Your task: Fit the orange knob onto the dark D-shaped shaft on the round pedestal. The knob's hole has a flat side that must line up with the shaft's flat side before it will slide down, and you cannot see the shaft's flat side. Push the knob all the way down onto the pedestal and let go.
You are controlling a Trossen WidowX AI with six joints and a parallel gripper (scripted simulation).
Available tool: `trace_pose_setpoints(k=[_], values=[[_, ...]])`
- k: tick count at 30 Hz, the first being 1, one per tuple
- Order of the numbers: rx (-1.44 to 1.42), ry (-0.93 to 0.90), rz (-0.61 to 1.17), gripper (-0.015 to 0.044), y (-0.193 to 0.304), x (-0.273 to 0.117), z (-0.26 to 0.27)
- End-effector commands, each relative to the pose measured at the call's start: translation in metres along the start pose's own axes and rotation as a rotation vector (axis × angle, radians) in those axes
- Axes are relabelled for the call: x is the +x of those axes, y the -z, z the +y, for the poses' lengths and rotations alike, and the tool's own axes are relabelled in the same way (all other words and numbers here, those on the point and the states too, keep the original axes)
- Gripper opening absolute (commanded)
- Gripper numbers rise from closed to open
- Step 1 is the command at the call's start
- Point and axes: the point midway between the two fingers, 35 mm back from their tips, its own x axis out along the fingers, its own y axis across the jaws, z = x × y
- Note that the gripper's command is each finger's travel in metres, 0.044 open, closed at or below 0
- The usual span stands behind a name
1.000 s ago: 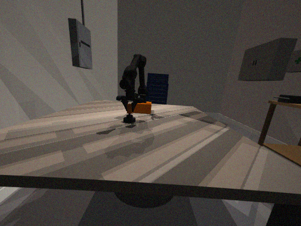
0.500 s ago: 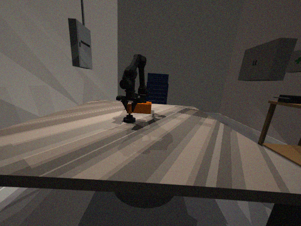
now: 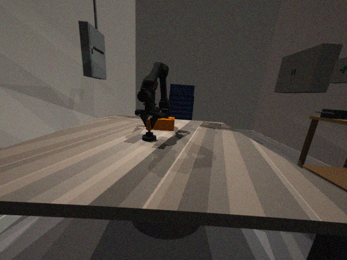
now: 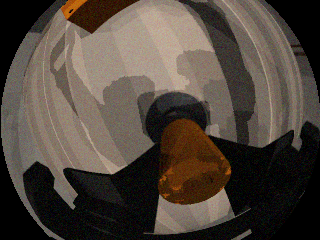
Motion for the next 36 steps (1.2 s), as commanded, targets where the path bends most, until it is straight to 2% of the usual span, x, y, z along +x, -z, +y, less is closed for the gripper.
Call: trace_pose_setpoints(k=[1, 36], values=[[0.209, -0.001, 0.004, 0.0000, 0.0014, -0.0006, 0.0001], [2.595, 0.005, 0.002, 0.0000, -0.0017, -0.0014, 0.0009]])
